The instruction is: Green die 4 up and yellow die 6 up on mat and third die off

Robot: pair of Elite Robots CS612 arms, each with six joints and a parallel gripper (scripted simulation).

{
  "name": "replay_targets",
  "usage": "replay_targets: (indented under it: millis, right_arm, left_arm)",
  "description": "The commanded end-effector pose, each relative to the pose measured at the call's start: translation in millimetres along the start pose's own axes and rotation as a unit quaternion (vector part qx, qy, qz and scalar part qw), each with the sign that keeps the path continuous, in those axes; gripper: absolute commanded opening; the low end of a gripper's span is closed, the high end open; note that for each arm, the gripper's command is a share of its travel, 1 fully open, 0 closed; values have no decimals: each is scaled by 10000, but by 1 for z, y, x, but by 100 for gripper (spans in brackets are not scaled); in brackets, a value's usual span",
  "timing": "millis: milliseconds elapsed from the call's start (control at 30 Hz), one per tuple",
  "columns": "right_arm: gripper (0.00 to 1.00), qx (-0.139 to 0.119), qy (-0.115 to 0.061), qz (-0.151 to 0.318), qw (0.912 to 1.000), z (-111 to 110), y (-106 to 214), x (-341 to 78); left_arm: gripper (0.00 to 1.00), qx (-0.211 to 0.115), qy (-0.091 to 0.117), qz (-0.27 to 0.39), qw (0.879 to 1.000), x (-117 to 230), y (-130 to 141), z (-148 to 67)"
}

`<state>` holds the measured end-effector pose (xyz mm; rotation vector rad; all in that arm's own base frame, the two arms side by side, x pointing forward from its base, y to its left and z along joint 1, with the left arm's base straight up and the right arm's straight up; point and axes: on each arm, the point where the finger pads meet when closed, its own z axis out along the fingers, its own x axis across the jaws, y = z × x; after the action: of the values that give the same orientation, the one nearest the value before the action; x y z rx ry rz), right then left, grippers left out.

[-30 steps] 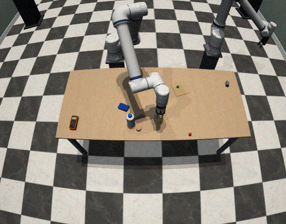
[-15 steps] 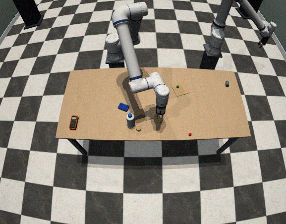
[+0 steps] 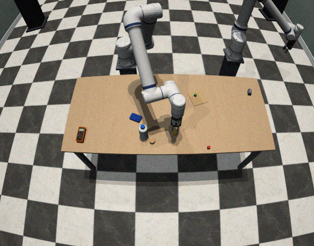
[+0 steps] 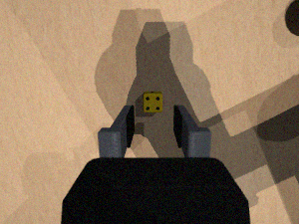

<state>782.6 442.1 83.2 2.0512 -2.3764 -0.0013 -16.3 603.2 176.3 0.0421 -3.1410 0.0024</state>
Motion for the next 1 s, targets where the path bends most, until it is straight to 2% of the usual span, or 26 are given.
replay_targets:
  millis: [0, 600, 967]
  right_arm:
    - [70, 11, -6, -1, 10000, 4, -1, -1]
    - [70, 11, -6, -1, 10000, 28, -1, -1]
    - [70, 11, -6, -1, 10000, 36, -1, -1]
  left_arm:
    - [100, -7, -2, 0, 10000, 0, 1, -1]
    - [100, -7, -2, 0, 10000, 0, 1, -1]
    - [100, -7, -2, 0, 10000, 0, 1, -1]
